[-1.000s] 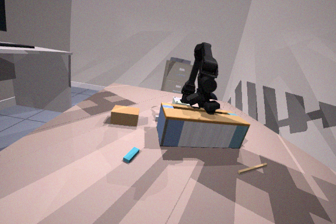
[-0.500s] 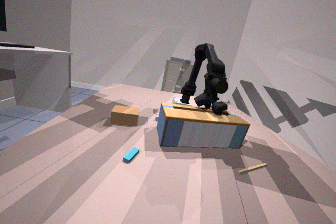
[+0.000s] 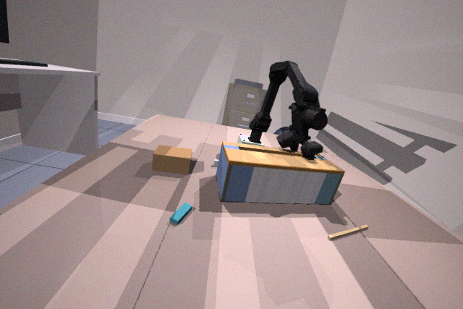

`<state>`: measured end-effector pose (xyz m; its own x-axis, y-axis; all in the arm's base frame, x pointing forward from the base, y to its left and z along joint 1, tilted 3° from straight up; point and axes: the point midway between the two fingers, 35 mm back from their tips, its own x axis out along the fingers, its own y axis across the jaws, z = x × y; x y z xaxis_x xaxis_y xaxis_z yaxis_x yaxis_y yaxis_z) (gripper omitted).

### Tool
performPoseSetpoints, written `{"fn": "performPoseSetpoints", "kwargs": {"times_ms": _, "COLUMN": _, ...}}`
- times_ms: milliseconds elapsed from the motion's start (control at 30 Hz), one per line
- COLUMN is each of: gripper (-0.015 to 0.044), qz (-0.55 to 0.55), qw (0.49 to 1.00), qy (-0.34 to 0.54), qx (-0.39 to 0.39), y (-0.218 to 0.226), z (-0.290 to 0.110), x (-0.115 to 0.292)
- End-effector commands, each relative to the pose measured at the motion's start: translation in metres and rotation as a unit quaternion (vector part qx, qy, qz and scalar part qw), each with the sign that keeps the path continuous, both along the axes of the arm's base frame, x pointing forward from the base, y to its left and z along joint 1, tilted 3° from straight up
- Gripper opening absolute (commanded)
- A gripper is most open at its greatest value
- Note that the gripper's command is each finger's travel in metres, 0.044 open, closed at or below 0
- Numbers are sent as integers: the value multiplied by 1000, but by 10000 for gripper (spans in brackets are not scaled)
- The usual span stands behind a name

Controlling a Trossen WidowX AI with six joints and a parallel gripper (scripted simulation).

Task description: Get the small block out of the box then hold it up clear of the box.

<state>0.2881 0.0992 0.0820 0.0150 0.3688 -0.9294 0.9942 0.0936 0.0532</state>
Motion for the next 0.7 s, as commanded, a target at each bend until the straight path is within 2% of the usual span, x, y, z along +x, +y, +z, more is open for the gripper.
{"fn": "performPoseSetpoints", "kwargs": {"times_ms": 0, "gripper": 400, "qz": -4, "qw": 1000, "qy": 0, "qx": 0, "y": 1, "z": 7, "x": 0}}
{"fn": "performPoseSetpoints", "kwargs": {"times_ms": 200, "gripper": 400, "qz": 0, "qw": 1000, "qy": 0, "qx": 0, "y": -3, "z": 60, "x": -2}}
{"fn": "performPoseSetpoints", "kwargs": {"times_ms": 400, "gripper": 400, "qz": -3, "qw": 1000, "qy": -4, "qx": 0, "y": -3, "z": 59, "x": -1}}
{"fn": "performPoseSetpoints", "kwargs": {"times_ms": 433, "gripper": 374, "qz": 5, "qw": 1000, "qy": -8, "qx": -1, "y": -3, "z": 59, "x": -1}}
{"fn": "performPoseSetpoints", "kwargs": {"times_ms": 533, "gripper": 295, "qz": 126, "qw": 990, "qy": -60, "qx": -16, "y": 3, "z": 60, "x": -5}}
{"fn": "performPoseSetpoints", "kwargs": {"times_ms": 667, "gripper": 285, "qz": 330, "qw": 932, "qy": -142, "qx": -44, "y": 12, "z": 61, "x": -10}}
